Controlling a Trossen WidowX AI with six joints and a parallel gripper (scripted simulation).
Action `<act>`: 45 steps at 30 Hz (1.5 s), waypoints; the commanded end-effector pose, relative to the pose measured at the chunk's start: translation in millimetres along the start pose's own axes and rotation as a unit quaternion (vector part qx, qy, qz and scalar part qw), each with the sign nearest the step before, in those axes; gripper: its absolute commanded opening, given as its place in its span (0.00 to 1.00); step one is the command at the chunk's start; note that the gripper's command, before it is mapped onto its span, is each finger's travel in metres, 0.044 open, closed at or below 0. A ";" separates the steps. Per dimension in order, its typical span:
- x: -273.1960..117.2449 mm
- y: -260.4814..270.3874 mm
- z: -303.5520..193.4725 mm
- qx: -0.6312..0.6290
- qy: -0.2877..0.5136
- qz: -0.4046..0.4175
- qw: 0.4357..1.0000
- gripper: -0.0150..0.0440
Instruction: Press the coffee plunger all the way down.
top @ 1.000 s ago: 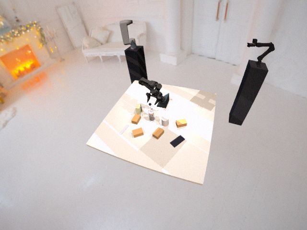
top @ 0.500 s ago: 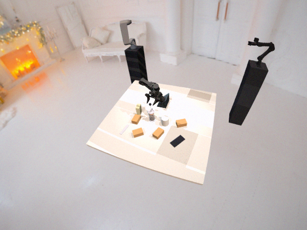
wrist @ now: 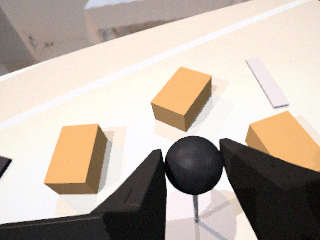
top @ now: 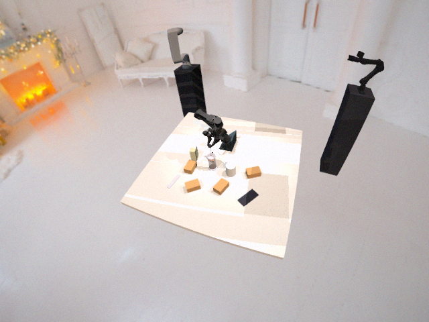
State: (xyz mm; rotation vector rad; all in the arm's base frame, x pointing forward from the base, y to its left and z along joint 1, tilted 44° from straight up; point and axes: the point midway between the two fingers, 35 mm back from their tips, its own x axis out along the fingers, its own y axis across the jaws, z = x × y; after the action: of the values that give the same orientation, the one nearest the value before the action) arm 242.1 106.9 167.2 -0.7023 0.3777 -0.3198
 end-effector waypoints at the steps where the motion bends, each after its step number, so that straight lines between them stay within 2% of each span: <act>1: 0.1 0.0 -0.1 0.000 0.000 0.001 1.000 0.45; 45: 41.3 10.1 -55.1 0.001 0.006 0.006 1.000 0.45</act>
State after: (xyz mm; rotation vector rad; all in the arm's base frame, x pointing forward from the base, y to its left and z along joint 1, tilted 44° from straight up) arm 257.8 76.7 127.4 -0.6634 0.3640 -0.3134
